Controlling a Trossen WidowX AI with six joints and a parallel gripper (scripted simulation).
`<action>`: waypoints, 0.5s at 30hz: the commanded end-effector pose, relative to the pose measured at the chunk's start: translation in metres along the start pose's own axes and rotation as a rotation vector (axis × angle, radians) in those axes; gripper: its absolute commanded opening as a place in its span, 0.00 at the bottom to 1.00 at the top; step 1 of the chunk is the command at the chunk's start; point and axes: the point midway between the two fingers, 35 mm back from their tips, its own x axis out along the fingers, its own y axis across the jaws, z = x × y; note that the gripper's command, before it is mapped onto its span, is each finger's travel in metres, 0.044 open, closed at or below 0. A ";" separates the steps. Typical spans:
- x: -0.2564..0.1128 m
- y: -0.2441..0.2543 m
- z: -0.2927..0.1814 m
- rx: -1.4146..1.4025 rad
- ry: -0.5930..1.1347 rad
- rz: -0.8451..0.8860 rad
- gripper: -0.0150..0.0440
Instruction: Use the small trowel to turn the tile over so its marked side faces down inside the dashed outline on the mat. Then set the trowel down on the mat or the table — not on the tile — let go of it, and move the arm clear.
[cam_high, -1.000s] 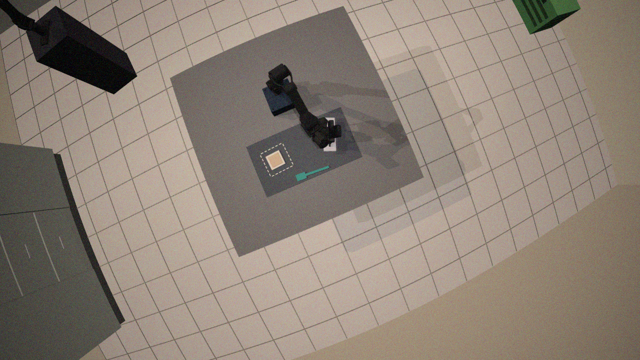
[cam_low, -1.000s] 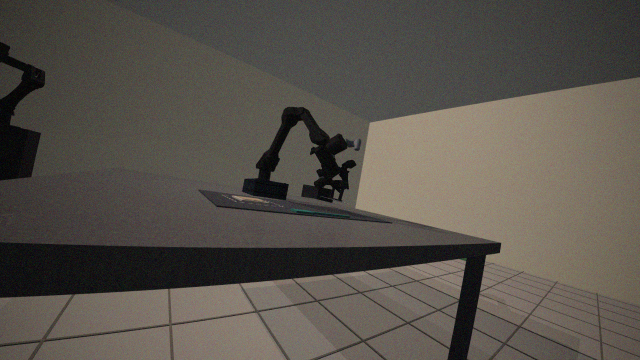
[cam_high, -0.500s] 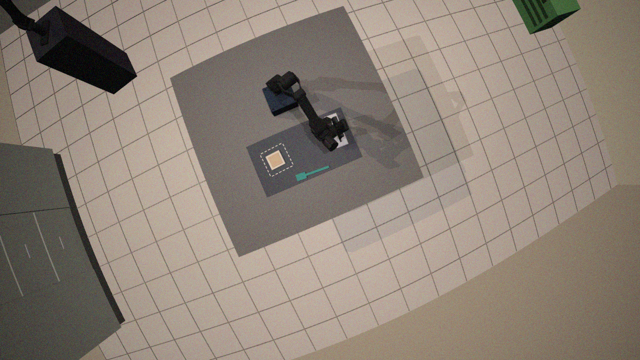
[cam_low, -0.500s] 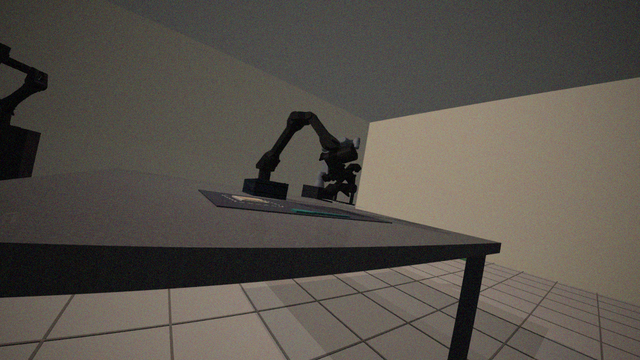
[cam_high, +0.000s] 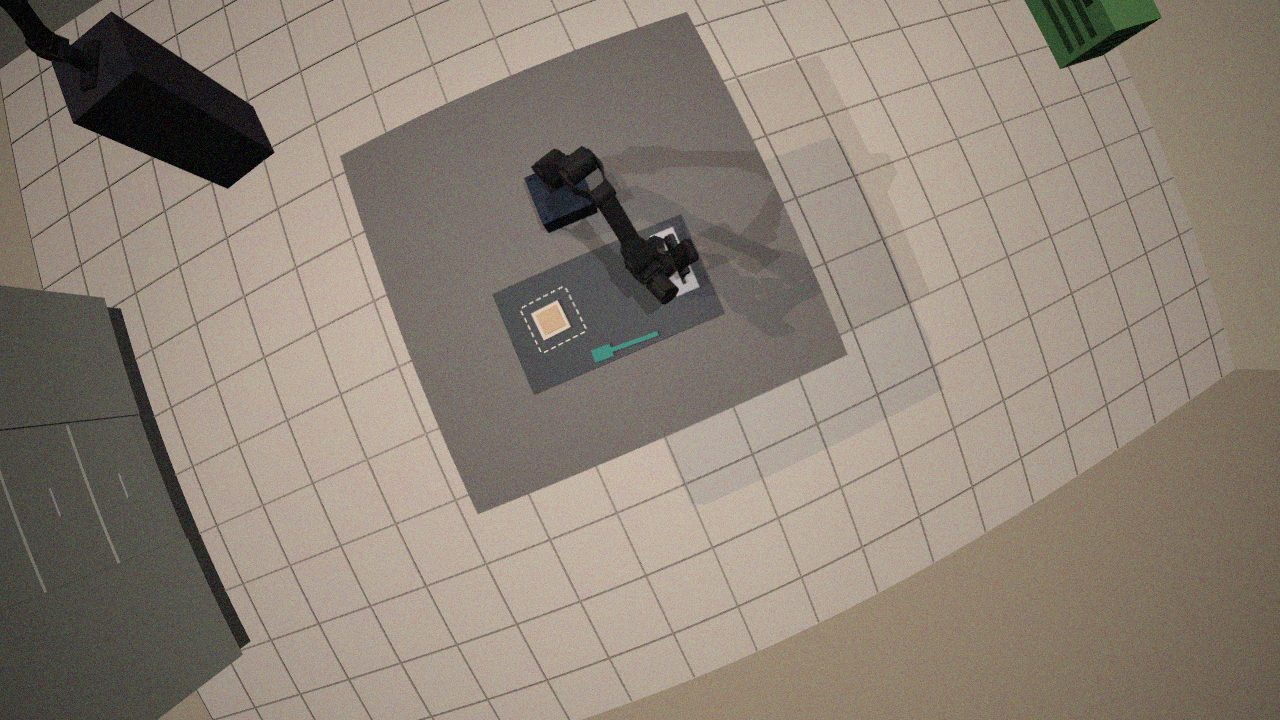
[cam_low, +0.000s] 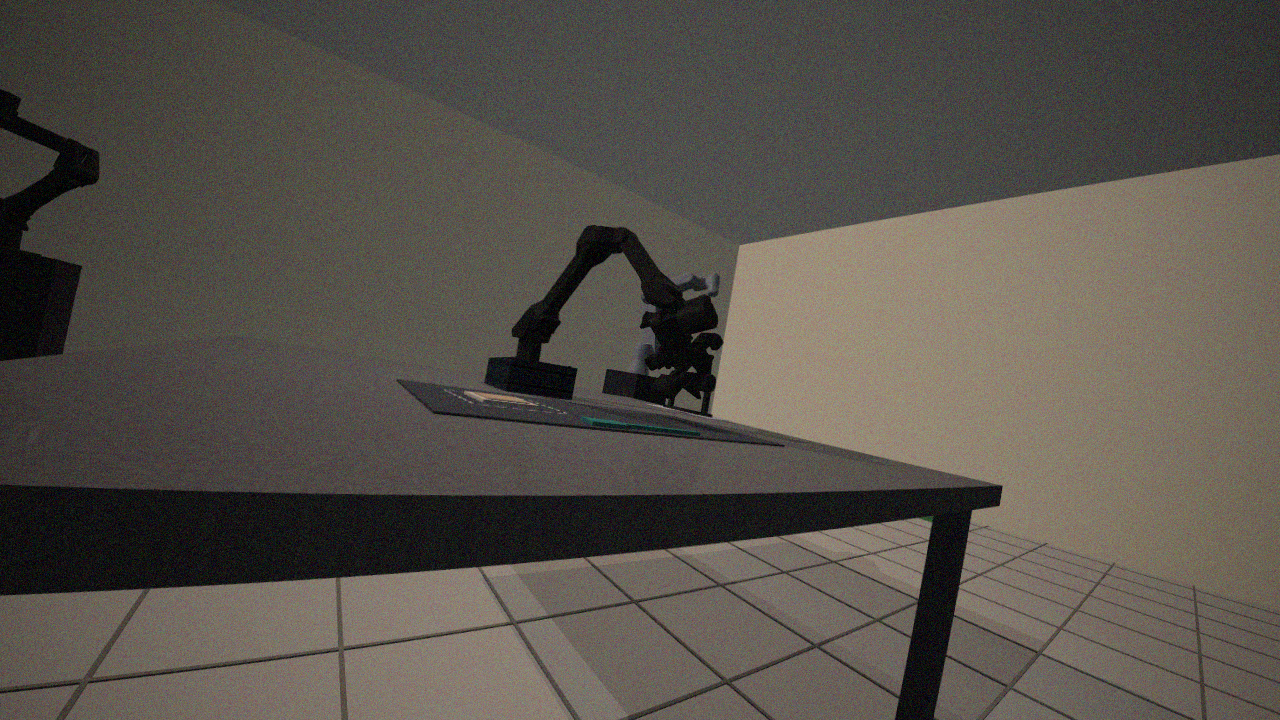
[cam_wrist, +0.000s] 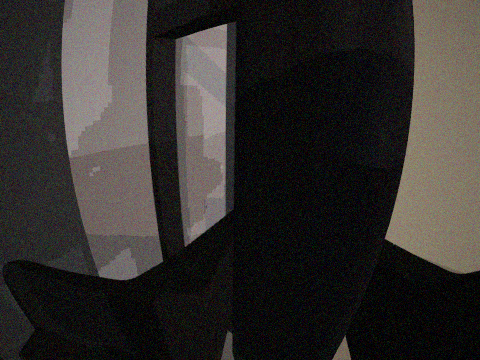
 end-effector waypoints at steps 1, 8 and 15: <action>0.003 0.002 0.001 -0.005 -0.003 -0.010 0.25; 0.011 0.011 0.001 -0.005 -0.003 -0.010 0.25; 0.015 0.016 0.001 -0.005 -0.003 -0.010 0.30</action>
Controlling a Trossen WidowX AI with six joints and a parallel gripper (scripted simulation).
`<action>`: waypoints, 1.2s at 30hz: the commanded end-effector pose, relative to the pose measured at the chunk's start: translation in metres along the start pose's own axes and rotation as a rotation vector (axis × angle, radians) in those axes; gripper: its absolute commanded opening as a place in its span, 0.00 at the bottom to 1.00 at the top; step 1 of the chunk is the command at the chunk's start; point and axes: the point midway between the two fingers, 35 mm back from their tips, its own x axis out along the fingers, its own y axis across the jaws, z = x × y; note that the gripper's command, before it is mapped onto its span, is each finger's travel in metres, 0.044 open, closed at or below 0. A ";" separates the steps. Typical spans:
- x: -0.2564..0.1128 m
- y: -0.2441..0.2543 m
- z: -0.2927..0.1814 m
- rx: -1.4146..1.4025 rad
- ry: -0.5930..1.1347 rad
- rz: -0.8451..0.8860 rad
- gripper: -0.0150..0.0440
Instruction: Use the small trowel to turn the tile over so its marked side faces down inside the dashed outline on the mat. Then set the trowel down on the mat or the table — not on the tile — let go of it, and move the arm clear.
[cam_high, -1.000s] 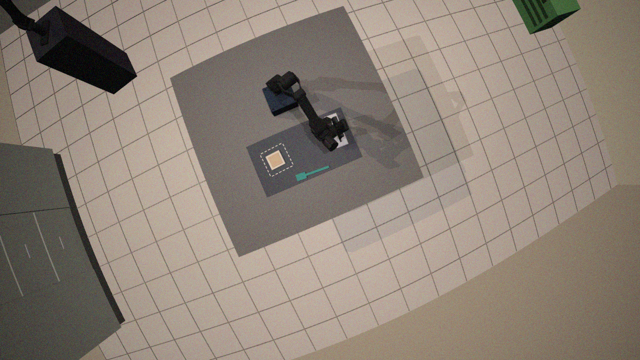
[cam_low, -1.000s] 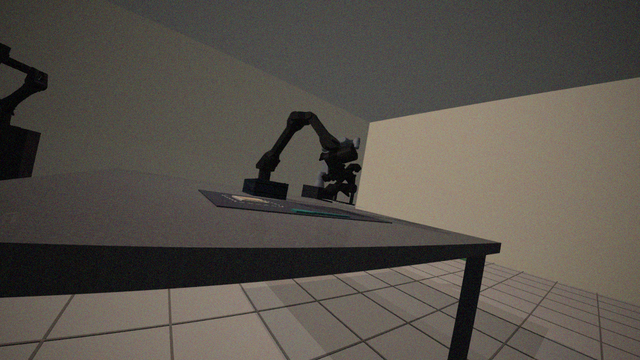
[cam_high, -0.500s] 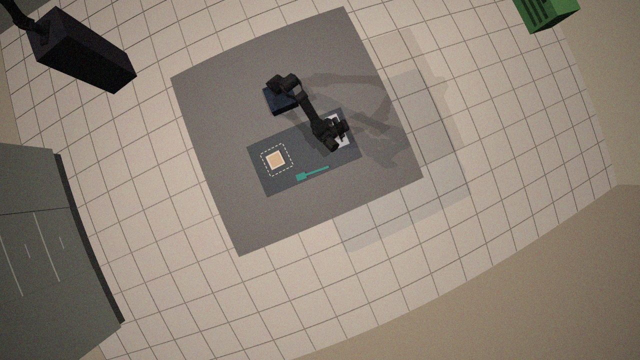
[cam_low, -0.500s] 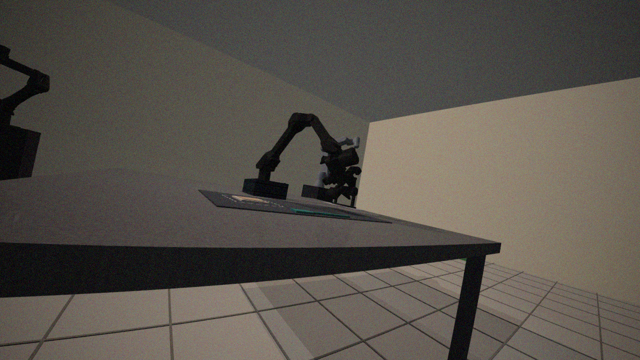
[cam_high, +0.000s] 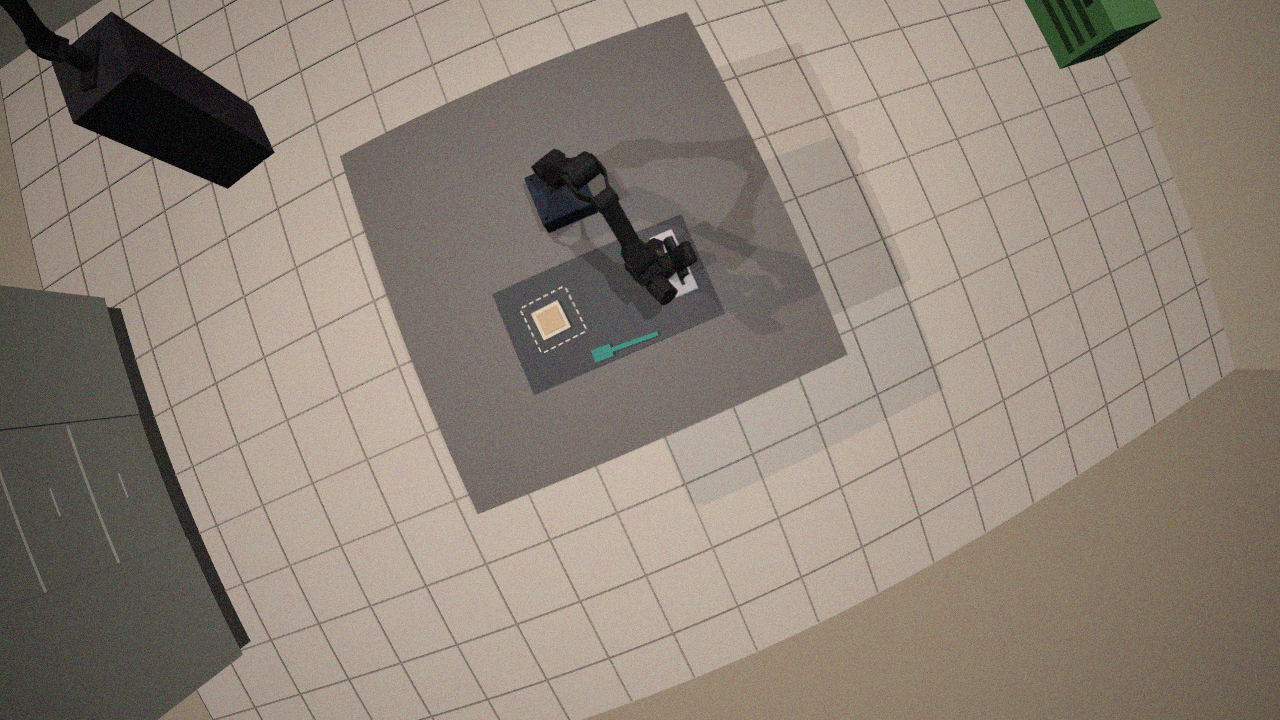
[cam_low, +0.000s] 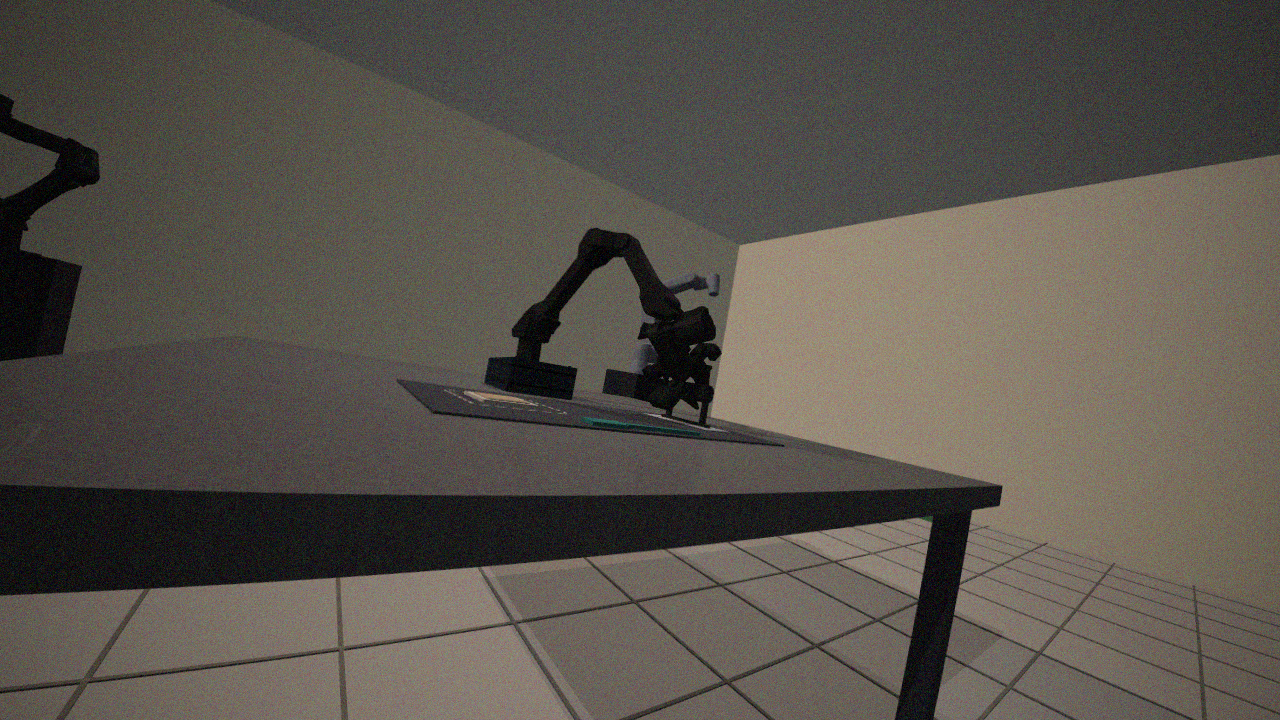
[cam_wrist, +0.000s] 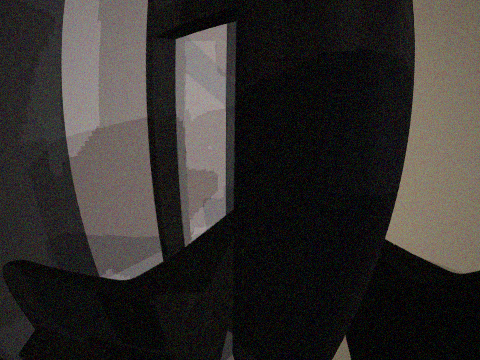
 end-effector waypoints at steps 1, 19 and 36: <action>0.000 -0.001 0.000 -0.005 -0.002 -0.010 0.34; 0.000 -0.001 0.000 -0.005 -0.002 -0.010 0.76; -0.089 -0.021 0.016 -0.001 0.001 -0.001 0.76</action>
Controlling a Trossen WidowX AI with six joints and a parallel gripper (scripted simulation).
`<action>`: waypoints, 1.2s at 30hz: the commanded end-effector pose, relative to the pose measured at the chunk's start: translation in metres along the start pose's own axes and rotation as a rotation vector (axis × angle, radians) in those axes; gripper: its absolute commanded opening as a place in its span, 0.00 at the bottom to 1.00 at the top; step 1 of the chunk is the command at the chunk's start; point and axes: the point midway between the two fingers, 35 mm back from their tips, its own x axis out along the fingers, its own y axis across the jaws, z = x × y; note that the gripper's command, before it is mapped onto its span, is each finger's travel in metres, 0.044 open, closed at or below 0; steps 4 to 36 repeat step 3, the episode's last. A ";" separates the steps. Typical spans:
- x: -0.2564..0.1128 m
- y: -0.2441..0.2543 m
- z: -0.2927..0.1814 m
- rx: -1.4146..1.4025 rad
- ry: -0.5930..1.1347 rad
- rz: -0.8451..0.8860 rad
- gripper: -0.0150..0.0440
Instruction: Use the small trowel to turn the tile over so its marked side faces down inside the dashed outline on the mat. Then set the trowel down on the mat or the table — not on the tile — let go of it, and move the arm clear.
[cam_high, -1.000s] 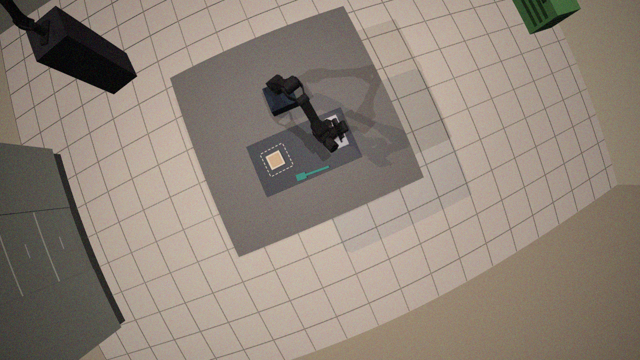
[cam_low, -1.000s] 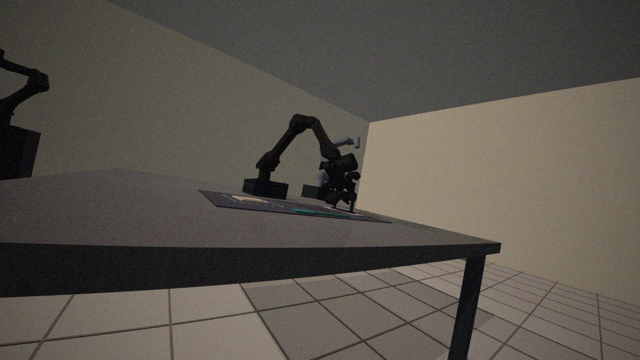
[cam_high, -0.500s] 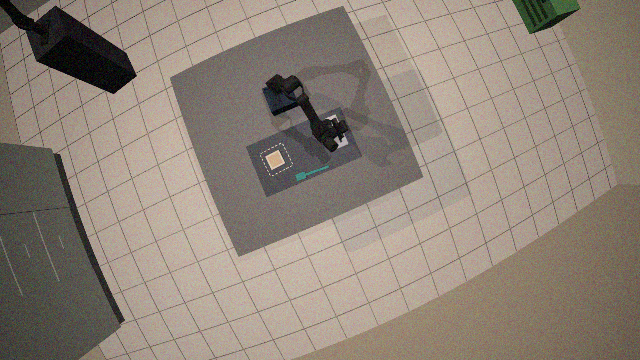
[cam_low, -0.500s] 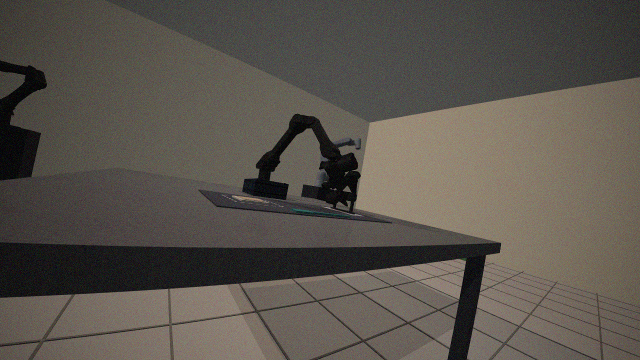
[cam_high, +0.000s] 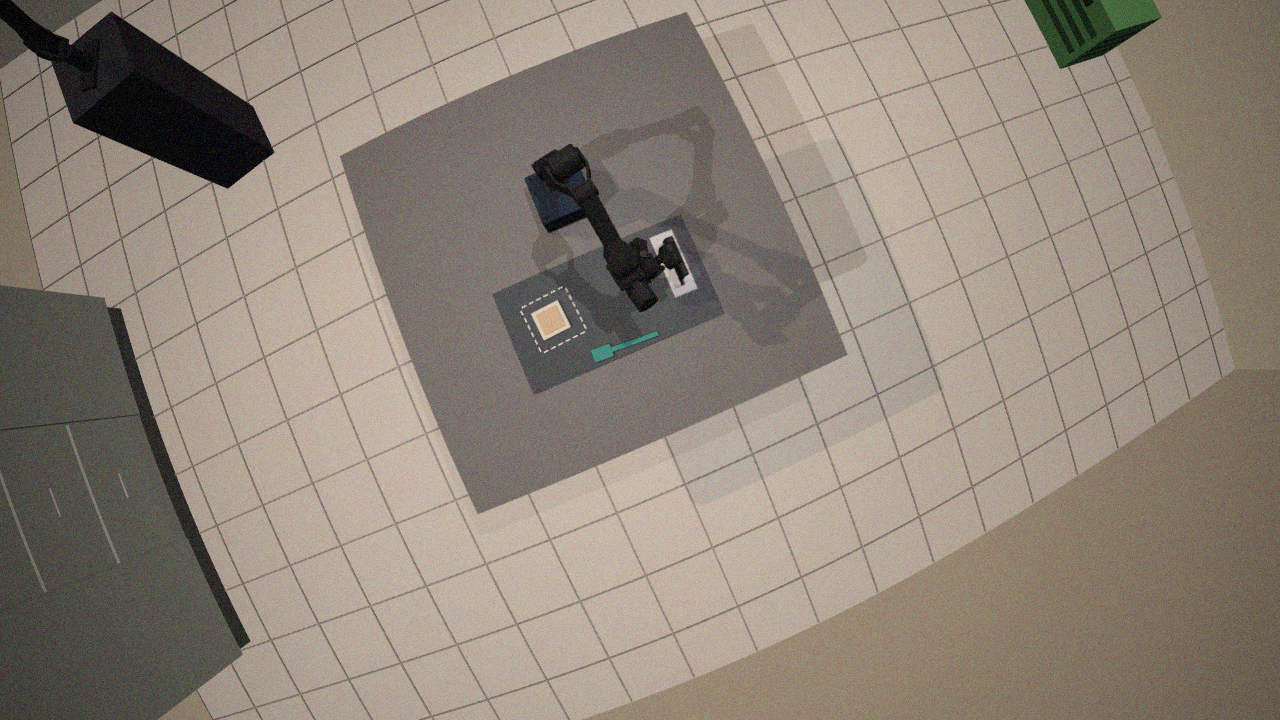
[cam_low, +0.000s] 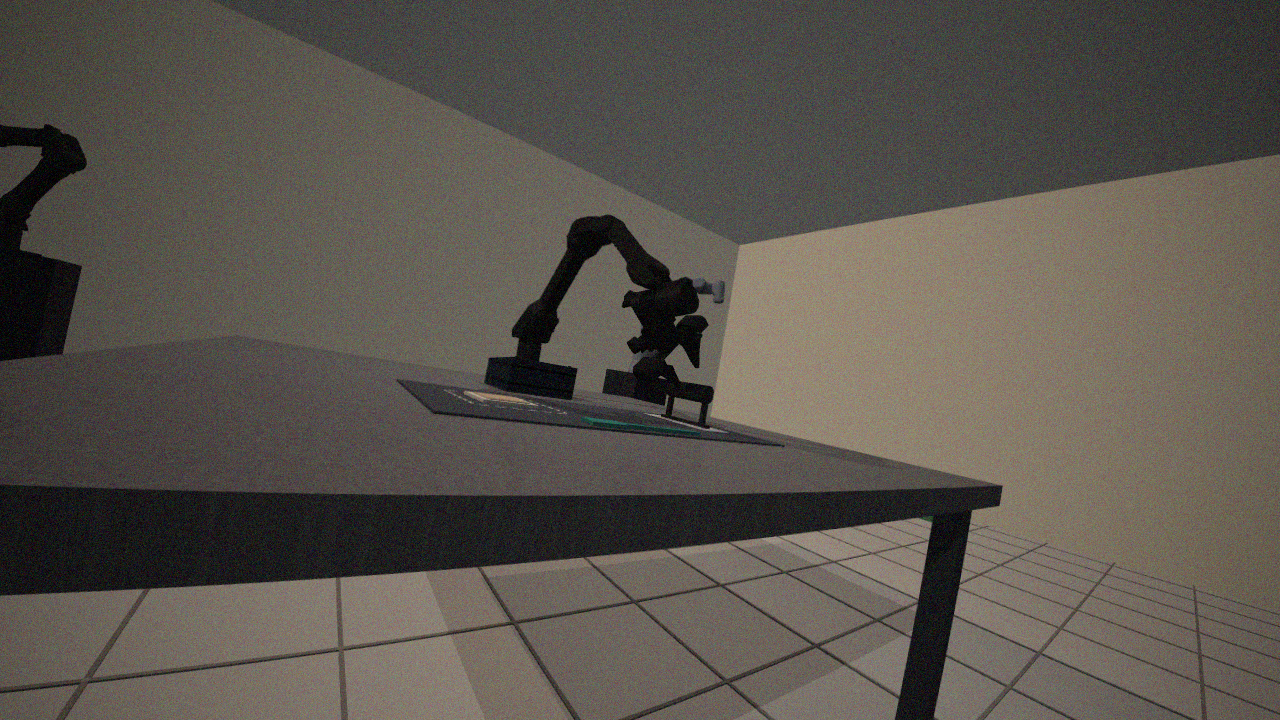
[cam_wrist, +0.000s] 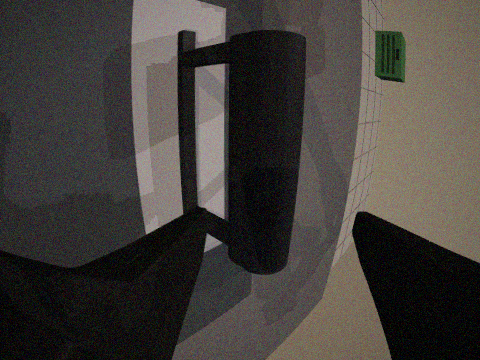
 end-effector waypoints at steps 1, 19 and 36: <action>-0.030 -0.023 0.018 -0.007 0.001 -0.003 0.76; -0.053 -0.039 0.036 -0.005 0.001 -0.002 0.76; -0.053 -0.039 0.036 -0.005 0.001 -0.002 0.76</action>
